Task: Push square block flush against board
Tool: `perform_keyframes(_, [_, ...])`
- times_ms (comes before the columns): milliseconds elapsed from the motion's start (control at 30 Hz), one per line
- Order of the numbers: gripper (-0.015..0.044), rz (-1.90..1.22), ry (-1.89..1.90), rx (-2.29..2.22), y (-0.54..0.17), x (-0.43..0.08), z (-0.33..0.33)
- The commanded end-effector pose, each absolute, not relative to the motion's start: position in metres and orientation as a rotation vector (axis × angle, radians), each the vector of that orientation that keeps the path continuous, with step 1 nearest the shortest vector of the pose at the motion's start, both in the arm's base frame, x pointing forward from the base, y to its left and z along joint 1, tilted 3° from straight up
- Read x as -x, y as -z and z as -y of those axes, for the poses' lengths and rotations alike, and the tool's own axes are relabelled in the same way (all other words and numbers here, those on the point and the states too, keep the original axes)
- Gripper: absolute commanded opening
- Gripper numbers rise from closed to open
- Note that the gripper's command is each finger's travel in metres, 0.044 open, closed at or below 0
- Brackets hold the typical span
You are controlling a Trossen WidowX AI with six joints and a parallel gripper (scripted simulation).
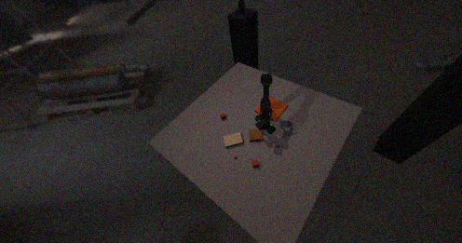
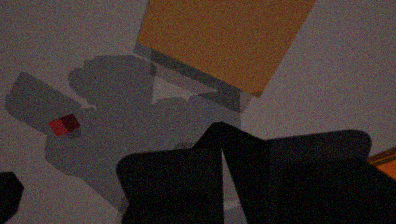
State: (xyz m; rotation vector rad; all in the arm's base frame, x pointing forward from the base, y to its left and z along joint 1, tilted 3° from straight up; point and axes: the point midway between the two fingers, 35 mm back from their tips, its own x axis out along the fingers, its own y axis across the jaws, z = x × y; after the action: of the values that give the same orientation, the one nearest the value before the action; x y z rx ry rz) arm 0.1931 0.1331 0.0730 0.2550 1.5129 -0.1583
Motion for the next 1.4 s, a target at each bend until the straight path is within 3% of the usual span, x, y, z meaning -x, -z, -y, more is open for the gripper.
perform_keyframes(0, [0.0, -1.514, 0.265, -0.357, -0.062, -0.192, -0.13])
perform_keyframes(433, [0.0, -1.454, 0.576, -0.678, -0.039, -0.193, -0.127])
perform_keyframes(1367, [0.0, -1.451, 0.579, -0.678, -0.04, -0.218, -0.106])
